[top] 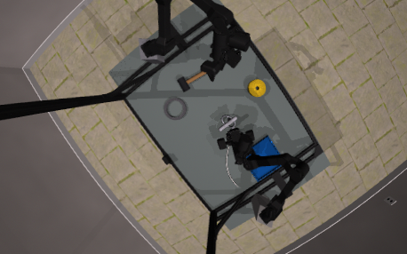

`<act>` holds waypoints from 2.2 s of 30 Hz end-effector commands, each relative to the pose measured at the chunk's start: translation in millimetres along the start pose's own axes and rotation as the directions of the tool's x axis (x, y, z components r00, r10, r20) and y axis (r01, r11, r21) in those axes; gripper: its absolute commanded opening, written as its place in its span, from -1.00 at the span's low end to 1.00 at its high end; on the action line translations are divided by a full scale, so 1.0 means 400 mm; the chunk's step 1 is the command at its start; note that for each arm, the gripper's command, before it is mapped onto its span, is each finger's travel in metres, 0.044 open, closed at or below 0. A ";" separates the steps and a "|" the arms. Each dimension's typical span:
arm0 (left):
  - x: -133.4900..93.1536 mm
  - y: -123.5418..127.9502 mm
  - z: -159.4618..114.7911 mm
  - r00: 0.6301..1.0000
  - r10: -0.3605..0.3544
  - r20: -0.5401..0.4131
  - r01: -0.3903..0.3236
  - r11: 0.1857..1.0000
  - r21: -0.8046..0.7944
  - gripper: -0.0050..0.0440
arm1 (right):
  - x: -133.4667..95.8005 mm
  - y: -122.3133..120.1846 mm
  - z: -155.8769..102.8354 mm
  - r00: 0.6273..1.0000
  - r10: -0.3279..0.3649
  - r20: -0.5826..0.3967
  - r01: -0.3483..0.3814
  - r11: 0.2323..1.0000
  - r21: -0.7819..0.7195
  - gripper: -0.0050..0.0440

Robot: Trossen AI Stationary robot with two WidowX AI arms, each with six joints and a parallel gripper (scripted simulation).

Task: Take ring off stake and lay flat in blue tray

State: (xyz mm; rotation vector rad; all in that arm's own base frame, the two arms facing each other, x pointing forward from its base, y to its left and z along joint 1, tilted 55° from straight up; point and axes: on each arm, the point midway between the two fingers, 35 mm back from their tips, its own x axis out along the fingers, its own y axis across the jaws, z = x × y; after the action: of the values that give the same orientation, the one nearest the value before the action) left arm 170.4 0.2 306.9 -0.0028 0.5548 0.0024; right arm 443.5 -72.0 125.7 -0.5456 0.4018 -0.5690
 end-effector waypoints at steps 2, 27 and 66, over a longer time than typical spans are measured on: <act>-0.001 0.000 0.000 1.000 -0.002 0.001 0.002 1.000 0.003 0.84 | 0.000 -0.001 0.000 1.000 -0.001 0.000 0.001 1.000 0.000 -0.57; -0.001 0.000 0.000 1.000 -0.002 0.001 0.002 1.000 0.003 0.84 | -0.029 0.000 0.020 1.000 0.000 0.003 0.000 1.000 0.002 -0.80; -0.001 0.000 0.000 1.000 -0.002 0.001 0.002 1.000 0.003 0.84 | -0.073 -0.014 0.073 0.979 -0.180 0.100 0.206 0.850 -0.484 -0.80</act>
State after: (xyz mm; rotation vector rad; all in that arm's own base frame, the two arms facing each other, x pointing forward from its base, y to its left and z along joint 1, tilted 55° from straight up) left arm 170.4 0.2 307.0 -0.0027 0.5544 0.0024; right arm 434.0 -48.7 160.2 -1.0374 0.4372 -0.6381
